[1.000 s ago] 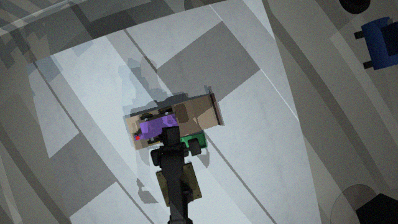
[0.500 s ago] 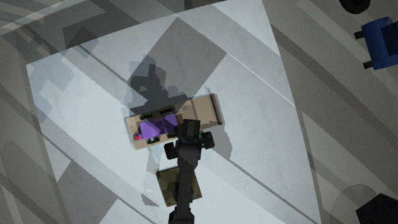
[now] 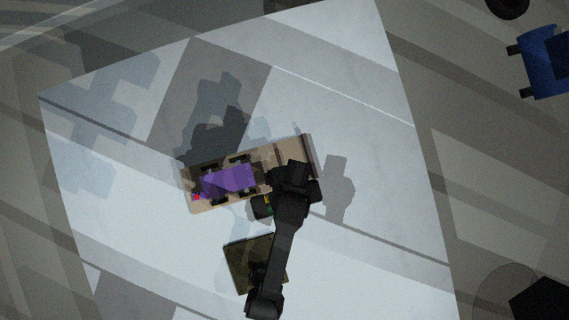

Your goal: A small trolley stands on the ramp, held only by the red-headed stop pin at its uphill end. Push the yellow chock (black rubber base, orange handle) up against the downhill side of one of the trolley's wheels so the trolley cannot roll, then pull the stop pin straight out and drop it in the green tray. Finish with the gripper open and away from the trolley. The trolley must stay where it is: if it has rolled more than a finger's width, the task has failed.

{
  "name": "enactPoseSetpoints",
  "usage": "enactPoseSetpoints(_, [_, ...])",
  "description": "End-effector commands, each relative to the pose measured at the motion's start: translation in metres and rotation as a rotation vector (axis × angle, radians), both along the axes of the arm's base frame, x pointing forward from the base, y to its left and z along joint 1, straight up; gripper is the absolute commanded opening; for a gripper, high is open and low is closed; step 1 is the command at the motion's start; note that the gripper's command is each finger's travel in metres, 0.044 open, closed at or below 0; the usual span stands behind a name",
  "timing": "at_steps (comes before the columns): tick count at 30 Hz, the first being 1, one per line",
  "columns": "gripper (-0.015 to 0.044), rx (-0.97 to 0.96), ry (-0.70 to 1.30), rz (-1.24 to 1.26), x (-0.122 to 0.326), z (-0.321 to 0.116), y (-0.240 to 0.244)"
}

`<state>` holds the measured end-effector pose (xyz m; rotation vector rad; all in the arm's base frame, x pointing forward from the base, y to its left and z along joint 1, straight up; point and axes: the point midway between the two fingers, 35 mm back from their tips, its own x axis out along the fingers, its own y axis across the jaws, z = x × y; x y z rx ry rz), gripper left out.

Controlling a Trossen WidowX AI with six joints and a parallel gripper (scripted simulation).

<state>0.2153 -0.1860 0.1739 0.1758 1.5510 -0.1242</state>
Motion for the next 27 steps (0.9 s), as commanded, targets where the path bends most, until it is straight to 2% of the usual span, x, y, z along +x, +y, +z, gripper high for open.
enactPoseSetpoints(1, [0.0, 0.051, -0.017, 0.004, 0.001, 0.002, -0.005])
enactPoseSetpoints(17, [0.0, 0.051, -0.019, 0.004, 0.029, -0.003, -0.013])
enactPoseSetpoints(27, [0.0, 0.051, -0.019, 0.004, 0.03, -0.019, -0.012])
